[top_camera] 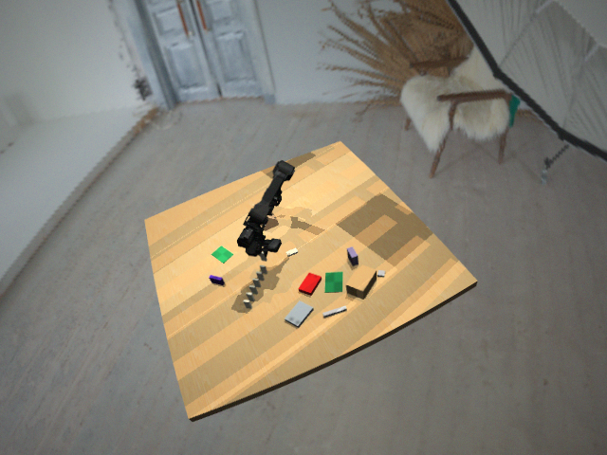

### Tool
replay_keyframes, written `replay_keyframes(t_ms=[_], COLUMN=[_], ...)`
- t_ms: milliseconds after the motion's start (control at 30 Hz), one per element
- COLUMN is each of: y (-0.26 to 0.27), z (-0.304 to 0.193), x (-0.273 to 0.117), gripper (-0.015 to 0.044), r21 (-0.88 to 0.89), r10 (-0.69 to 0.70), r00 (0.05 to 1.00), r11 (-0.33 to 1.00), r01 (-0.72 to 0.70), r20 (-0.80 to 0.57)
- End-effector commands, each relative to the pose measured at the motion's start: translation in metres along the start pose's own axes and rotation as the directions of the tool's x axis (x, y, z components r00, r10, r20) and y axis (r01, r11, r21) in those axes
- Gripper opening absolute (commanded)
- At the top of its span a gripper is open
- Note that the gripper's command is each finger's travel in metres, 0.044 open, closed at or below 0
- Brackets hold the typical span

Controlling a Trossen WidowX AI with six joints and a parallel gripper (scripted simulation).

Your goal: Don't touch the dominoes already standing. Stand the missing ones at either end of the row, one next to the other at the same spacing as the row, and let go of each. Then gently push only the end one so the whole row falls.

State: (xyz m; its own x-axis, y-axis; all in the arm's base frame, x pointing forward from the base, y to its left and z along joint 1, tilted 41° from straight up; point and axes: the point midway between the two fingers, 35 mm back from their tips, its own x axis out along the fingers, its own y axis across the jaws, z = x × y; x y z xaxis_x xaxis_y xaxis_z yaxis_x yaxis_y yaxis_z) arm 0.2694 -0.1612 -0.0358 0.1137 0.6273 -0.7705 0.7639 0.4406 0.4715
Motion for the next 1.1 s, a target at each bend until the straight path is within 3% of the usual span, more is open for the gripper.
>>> replay_keyframes(t_ms=[0,267,633,1067], y=[0.0,-0.001,-0.001,-0.001], z=[-0.003,-0.01,-0.01,-0.01], x=[0.018,0.053,0.054,0.054], gripper=[0.0107,0.0107,0.0107,0.044], r21=[0.007,0.006,0.006,0.006], r10=[0.004,0.007,0.007,0.007], r00=[1.0,1.0,1.0,1.0], r11=[1.0,1.0,1.0,1.0], r01=[-0.004,-0.007,-0.007,-0.007], r20=[-0.007,-0.011,-0.011,-0.011])
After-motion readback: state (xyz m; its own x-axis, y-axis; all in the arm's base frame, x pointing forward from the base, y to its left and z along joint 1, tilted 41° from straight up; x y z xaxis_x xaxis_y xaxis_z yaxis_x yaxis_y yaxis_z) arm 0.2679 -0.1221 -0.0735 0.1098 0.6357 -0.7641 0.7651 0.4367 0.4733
